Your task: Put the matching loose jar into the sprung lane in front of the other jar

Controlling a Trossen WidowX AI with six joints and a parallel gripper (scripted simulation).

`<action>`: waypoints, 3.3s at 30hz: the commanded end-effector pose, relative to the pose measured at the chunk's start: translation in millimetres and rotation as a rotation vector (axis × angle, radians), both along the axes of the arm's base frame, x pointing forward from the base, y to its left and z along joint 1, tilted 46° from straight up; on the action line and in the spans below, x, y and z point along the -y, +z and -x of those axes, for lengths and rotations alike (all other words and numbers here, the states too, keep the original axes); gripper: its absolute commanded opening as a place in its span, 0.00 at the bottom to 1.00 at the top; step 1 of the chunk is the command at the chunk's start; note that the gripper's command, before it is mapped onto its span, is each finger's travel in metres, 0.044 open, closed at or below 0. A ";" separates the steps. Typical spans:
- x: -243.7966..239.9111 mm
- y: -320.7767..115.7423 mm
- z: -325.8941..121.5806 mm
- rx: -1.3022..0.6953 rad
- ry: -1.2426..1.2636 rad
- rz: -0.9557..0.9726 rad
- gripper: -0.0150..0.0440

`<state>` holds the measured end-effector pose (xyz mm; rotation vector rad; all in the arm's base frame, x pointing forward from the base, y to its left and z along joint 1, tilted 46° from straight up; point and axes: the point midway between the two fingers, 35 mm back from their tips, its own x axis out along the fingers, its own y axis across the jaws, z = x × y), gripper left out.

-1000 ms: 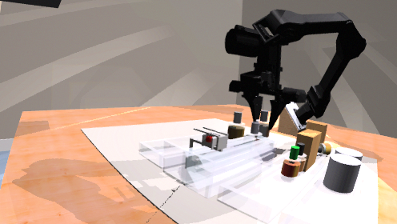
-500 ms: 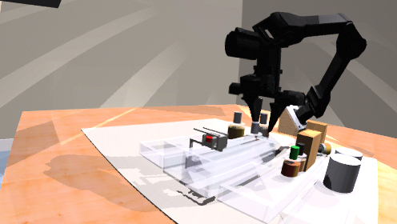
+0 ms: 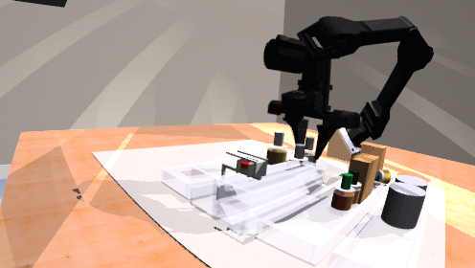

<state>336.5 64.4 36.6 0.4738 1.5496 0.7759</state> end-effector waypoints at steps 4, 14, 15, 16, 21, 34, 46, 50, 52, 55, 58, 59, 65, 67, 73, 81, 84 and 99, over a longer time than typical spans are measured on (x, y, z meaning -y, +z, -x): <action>-3.6 -0.3 -3.5 0.019 -0.005 -0.010 0.25; -6.6 -2.5 -2.3 0.019 -0.005 -0.010 0.25; -6.9 -2.7 -2.2 0.019 -0.005 -0.010 0.25; -7.2 -2.9 -2.0 0.019 -0.005 -0.010 0.25; -8.6 -4.0 -1.4 0.019 -0.005 -0.010 0.25; -11.5 -6.2 1.0 0.019 -0.005 -0.011 0.25; -11.1 -6.3 2.9 0.019 -0.005 -0.011 0.25; -11.0 -6.3 3.6 0.019 -0.005 -0.011 0.25; -10.9 -6.4 3.9 0.019 -0.005 -0.011 0.25; -10.8 -6.4 4.4 0.019 -0.005 -0.011 0.25; -10.7 -6.4 4.9 0.019 -0.005 -0.011 0.25; -10.7 -6.4 5.1 0.019 -0.005 -0.011 0.25; -10.5 -6.5 6.1 0.019 -0.005 -0.011 0.25; -10.4 -6.5 6.4 0.019 -0.005 -0.011 0.25; -10.2 -6.5 7.4 0.018 -0.005 -0.011 0.25; -8.3 -8.0 10.9 0.018 -0.005 -0.011 0.25; -8.3 -8.0 10.9 0.018 -0.005 -0.011 0.25; -8.6 -8.3 10.4 0.018 -0.005 -0.011 0.65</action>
